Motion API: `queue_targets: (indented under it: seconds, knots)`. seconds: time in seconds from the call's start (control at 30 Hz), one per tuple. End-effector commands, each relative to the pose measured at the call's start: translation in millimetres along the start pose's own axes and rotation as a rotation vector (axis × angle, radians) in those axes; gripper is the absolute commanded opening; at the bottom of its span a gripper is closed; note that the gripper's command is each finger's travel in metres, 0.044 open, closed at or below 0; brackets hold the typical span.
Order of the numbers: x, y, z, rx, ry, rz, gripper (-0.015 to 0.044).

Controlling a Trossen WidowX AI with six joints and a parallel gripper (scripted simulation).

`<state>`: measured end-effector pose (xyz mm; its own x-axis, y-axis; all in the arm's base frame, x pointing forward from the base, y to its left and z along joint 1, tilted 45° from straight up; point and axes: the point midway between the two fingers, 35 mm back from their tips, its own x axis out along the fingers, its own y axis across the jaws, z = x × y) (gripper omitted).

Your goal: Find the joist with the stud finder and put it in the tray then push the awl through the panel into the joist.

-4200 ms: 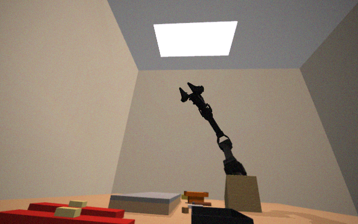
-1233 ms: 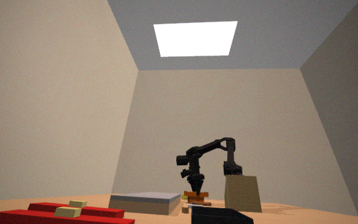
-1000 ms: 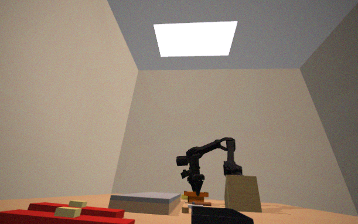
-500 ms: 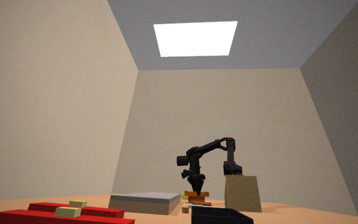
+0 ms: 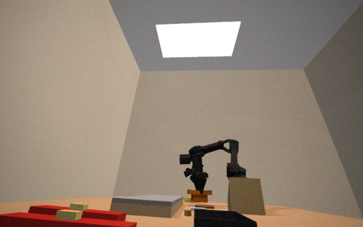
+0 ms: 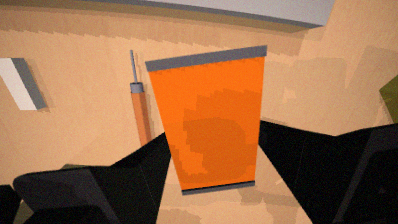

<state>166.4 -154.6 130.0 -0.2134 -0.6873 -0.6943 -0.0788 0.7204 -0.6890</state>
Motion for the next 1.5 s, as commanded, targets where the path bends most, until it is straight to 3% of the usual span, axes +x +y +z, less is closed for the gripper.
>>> queue_targets:
  seconds: [0.0,0.53,1.47]
  knots:
    - [-8.8,-1.8,1.5,0.007,-0.01,-0.004,0.0]
    - [-12.2,38.8,1.5,0.006,-0.009,-0.003,0.0]
    - [-10.4,33.9,1.3,-0.009,0.008,0.15,0.0]
